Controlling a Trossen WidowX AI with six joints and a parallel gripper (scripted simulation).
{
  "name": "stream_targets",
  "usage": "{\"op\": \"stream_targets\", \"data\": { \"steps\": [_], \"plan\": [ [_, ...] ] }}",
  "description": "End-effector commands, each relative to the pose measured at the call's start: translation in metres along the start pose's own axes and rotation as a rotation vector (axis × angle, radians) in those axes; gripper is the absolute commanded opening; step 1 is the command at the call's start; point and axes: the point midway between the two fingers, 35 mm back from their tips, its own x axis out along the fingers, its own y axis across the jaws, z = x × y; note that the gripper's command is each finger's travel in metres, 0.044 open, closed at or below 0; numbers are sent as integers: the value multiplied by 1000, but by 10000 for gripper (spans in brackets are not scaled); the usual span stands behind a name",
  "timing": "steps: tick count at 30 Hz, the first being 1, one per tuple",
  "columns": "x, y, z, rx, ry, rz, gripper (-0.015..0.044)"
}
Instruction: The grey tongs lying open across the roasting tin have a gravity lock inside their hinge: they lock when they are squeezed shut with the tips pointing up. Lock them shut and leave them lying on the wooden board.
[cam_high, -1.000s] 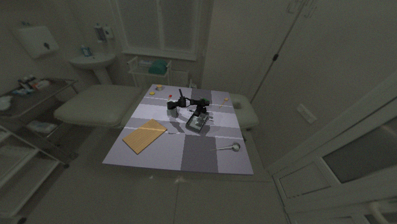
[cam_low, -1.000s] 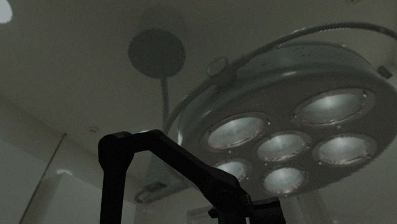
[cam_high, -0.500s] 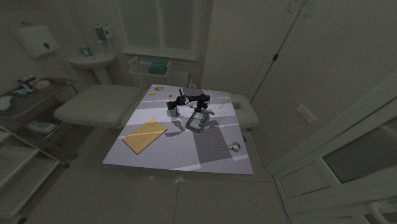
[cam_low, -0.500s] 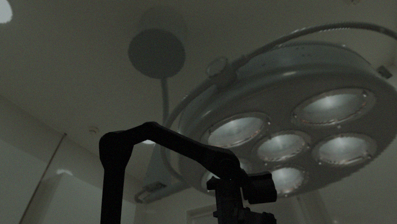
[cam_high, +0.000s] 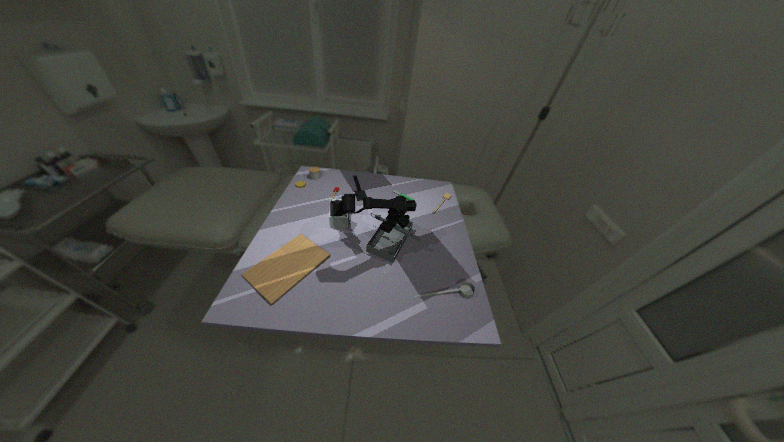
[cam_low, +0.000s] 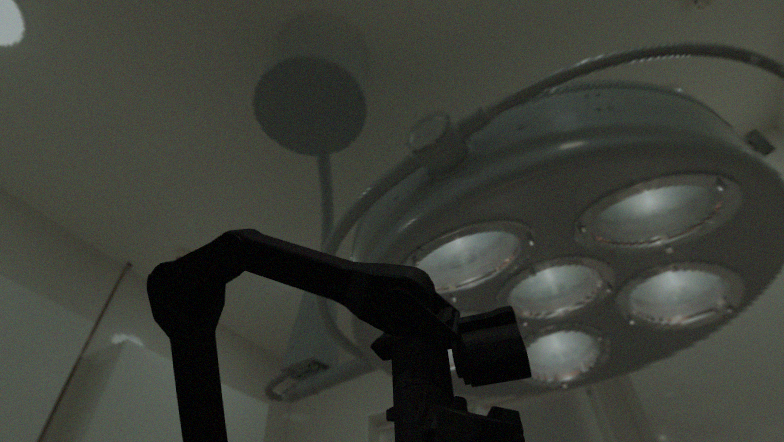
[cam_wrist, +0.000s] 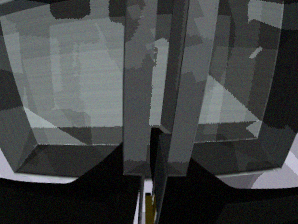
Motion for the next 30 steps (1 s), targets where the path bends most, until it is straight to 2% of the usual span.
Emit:
{"op": "stream_targets", "data": {
  "steps": [1,14,30],
  "plan": [
    [0,-24,5,68,5,19,-150],
    [1,-109,15,329,10,42,-150],
    [-7,-210,-3,643,-24,30,-150]
  ]
}}
